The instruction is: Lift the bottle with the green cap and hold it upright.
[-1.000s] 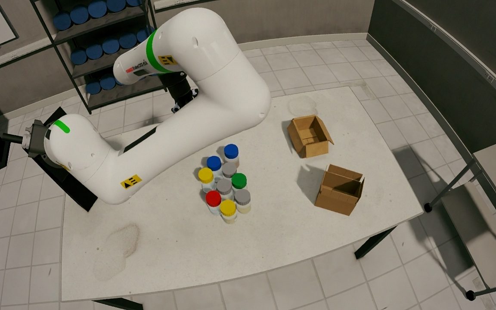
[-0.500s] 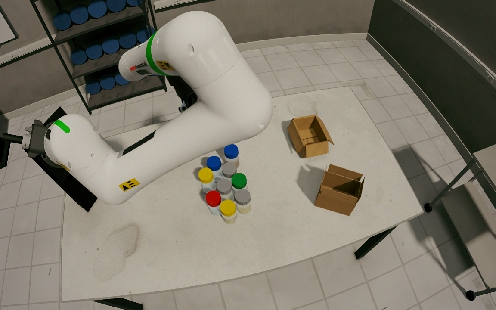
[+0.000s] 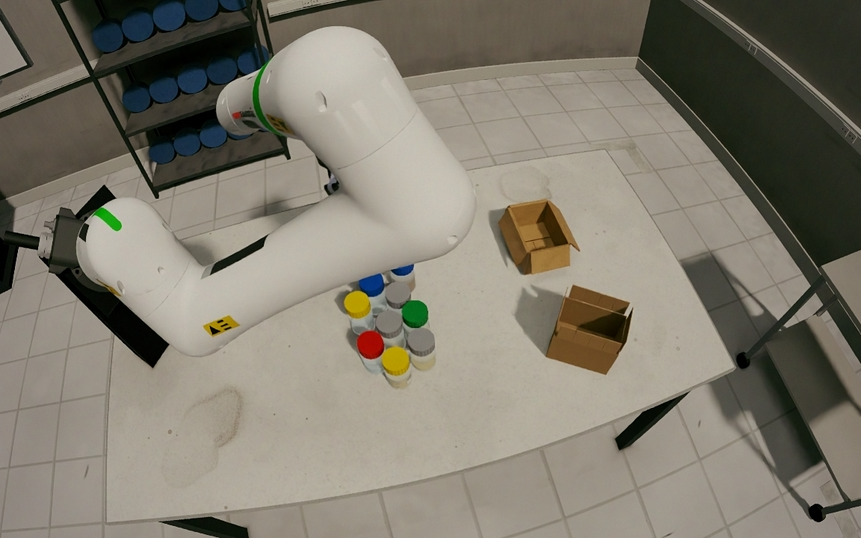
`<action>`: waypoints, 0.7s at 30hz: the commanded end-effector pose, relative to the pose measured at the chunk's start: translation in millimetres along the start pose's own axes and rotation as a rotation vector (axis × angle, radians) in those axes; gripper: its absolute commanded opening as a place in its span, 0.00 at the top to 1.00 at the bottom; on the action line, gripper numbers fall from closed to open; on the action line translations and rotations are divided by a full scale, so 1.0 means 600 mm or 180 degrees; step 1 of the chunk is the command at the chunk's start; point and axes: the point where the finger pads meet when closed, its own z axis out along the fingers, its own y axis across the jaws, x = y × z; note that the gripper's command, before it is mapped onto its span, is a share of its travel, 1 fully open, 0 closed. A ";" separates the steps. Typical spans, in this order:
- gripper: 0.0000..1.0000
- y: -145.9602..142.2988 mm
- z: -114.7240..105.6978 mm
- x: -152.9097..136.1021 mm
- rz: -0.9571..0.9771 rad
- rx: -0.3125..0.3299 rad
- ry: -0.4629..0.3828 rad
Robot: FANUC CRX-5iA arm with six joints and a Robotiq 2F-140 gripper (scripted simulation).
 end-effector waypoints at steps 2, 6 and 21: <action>0.49 0.004 -0.002 0.016 -0.0202 0.0020 -0.0052; 0.49 0.009 -0.002 0.032 -0.0431 0.0033 -0.0117; 0.49 0.019 -0.004 0.063 -0.0870 0.0094 -0.0226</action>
